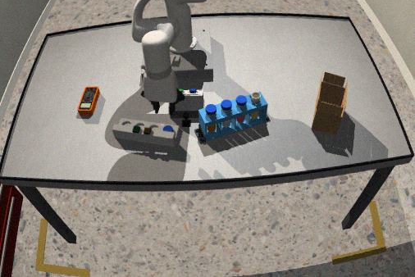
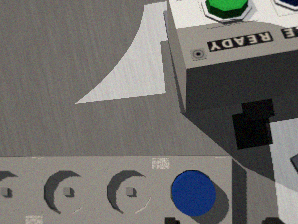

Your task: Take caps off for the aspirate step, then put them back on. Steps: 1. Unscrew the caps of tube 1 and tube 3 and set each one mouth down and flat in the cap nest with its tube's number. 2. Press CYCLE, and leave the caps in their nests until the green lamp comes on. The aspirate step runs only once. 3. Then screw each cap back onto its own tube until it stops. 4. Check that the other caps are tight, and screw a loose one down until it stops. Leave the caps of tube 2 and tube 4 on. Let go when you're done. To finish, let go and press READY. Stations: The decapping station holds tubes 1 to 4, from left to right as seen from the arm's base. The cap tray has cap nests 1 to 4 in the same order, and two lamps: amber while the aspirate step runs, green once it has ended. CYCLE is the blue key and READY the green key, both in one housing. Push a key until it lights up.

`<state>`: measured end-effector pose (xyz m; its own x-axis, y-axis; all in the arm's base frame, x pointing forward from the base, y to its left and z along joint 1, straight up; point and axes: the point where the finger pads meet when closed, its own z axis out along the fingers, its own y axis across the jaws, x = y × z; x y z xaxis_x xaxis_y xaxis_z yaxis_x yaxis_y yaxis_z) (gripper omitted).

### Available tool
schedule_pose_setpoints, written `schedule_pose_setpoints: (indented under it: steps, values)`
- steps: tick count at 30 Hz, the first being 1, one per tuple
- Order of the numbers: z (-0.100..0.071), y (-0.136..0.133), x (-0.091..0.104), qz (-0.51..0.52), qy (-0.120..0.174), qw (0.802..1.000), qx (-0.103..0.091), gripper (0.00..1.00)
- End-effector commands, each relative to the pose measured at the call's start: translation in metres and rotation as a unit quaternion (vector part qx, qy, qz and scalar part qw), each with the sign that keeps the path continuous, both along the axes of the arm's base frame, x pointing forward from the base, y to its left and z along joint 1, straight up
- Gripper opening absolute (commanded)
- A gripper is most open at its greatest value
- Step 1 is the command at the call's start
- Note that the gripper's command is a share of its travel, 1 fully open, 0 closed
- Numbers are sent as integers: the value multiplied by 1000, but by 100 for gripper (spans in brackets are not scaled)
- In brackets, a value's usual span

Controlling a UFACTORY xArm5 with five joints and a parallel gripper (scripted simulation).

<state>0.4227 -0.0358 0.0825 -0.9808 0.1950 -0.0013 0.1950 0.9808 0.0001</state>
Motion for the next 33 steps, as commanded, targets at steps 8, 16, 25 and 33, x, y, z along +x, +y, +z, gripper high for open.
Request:
schedule_pose_setpoints:
  steps: [8, 16, 25, 33]
  values:
    - [44, 0, 1, 0, -2, 1000, 0, 46]
    - [44, 34, -2, -159, -2, 987, 0, 46]
    - [44, 59, -3, -283, -1, 959, 1, 46]
    - [44, 96, -6, -452, -1, 892, 2, 46]
